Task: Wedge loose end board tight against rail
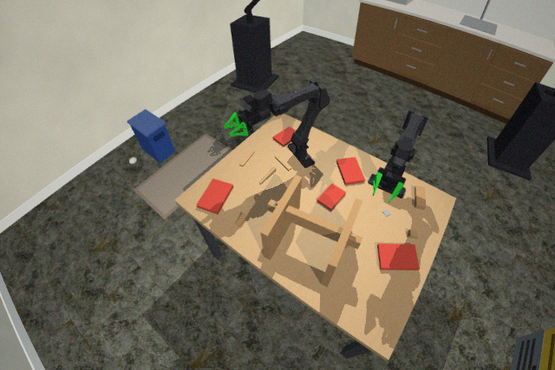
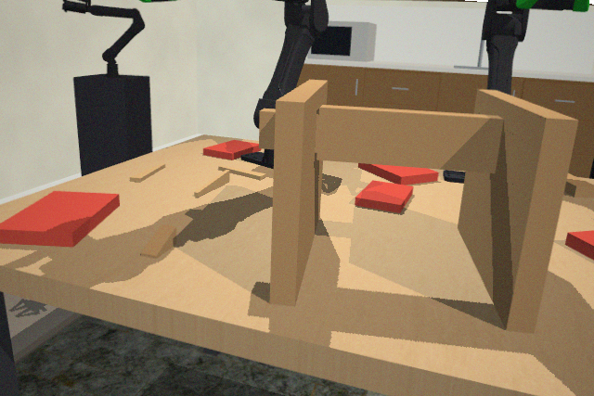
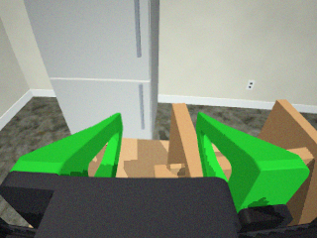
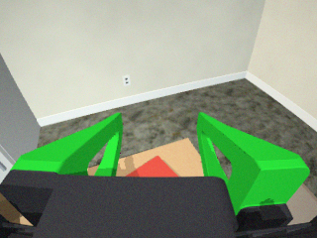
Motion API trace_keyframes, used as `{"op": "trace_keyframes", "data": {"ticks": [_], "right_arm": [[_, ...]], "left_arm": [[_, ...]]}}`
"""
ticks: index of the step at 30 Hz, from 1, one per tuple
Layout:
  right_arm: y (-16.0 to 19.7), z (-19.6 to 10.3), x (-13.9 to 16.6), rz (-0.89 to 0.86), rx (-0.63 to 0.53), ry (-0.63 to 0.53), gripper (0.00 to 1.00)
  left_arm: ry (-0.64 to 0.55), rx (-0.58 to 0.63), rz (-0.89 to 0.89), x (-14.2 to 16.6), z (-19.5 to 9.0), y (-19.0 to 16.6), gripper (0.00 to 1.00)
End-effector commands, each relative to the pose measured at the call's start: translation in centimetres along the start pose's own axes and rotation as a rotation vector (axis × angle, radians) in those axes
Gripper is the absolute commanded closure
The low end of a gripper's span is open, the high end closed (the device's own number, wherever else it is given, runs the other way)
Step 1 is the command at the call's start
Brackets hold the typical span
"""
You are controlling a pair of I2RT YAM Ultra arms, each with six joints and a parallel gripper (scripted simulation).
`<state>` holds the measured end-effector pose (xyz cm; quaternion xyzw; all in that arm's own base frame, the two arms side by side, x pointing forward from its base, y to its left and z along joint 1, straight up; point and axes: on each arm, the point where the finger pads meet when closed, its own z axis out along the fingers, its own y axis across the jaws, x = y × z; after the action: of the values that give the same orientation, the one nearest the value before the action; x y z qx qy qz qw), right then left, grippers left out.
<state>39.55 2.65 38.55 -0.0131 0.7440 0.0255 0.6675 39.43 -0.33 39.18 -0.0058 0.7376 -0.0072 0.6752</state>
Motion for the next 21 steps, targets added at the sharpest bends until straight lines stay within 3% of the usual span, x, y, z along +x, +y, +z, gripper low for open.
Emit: {"op": "trace_keyframes", "data": {"ticks": [1, 21], "right_arm": [[1.3, 0.0, -1.2, 0.023, -0.022, 0.019, 0.42], [12.6, 1.5, 2.2, 0.015, -0.212, 0.327, 0.42]], "left_arm": [[0.067, 0.001, -0.022, 0.4, 0.5, -0.5, 0.43], [0.371, -0.008, -0.065, 3.8, 3.5, -2.7, 0.43]]}}
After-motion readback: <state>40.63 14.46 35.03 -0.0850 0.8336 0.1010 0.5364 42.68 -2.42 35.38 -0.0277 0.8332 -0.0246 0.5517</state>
